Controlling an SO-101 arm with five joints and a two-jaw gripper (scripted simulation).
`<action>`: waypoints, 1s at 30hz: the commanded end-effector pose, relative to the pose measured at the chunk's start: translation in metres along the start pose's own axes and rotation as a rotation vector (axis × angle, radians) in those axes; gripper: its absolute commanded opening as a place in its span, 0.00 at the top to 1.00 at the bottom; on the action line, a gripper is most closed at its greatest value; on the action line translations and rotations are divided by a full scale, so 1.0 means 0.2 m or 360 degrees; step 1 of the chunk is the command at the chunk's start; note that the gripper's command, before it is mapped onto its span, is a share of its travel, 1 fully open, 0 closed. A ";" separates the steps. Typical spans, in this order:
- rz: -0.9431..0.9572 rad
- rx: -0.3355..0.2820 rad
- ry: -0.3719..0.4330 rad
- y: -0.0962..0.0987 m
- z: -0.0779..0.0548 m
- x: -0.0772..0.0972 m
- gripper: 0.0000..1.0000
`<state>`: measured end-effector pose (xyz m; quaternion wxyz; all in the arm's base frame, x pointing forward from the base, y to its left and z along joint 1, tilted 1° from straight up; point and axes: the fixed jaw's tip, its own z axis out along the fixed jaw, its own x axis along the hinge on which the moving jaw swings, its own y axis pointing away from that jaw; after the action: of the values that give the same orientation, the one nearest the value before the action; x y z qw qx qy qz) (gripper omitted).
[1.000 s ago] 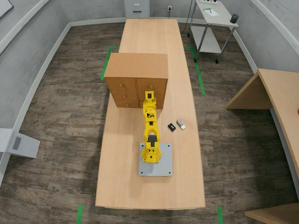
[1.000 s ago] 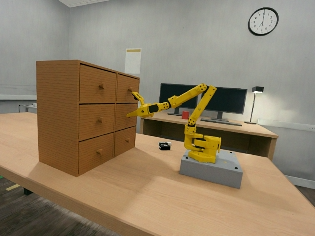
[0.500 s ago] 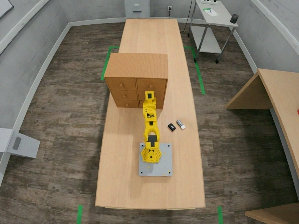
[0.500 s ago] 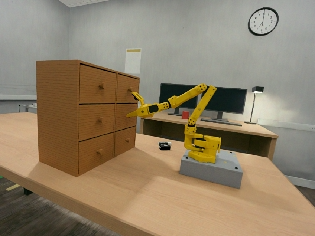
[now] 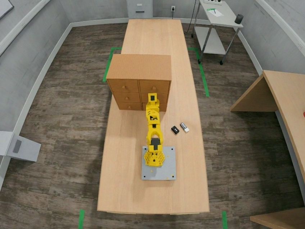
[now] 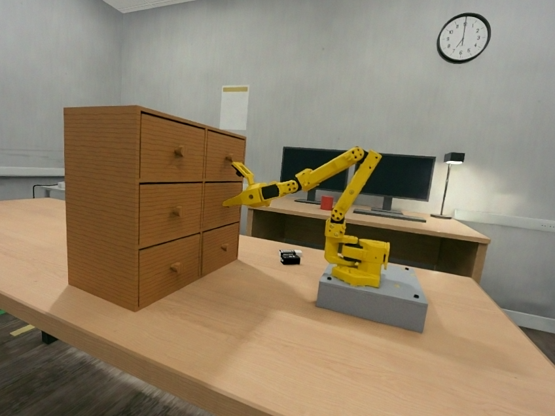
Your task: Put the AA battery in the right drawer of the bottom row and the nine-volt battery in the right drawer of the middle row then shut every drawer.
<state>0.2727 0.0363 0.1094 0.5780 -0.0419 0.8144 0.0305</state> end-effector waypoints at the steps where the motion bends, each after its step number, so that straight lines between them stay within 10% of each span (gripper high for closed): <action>1: 0.0013 0.0013 0.0002 -0.01 0.00 0.00 0.79; 30: 0.0013 0.0013 0.0002 -0.01 0.00 0.02 0.79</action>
<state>0.2736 0.0364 0.1120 0.5851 -0.0417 0.8093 0.0309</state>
